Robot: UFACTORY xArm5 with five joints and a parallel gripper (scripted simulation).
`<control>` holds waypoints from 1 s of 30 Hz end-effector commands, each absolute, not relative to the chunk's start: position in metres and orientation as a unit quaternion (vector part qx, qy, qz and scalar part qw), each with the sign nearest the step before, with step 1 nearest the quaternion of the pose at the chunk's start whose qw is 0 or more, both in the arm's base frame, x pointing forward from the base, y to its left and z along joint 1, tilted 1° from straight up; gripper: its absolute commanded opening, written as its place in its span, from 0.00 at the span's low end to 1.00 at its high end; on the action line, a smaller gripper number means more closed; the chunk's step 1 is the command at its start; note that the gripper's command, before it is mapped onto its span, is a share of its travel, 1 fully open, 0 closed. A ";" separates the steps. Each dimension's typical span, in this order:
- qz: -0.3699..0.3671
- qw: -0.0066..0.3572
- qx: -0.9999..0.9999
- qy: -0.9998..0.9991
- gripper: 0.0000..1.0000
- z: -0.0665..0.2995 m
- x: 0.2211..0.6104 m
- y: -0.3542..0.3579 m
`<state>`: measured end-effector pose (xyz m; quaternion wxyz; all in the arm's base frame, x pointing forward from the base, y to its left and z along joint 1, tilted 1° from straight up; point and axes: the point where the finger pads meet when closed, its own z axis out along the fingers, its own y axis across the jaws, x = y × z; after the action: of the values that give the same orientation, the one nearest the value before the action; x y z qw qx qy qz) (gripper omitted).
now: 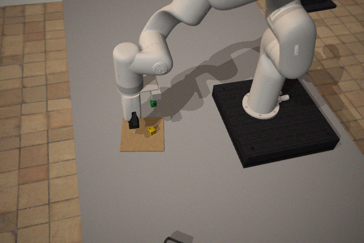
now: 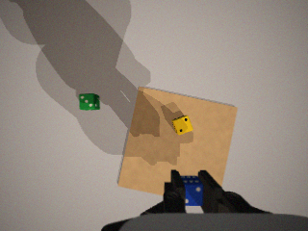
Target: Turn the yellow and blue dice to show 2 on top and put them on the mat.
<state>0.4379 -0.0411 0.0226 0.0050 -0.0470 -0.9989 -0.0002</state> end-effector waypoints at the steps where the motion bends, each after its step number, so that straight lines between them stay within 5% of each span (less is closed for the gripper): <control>1: 0.000 0.001 -0.047 -0.999 0.15 0.007 0.442 -0.042; 11: 0.000 0.001 -0.047 -0.999 0.15 -0.024 0.442 -0.042; 30: 0.000 0.001 -0.047 -0.999 0.15 -0.026 0.442 -0.042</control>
<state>0.4402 -0.0421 -0.0269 0.0030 -0.0470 -0.9989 -0.0001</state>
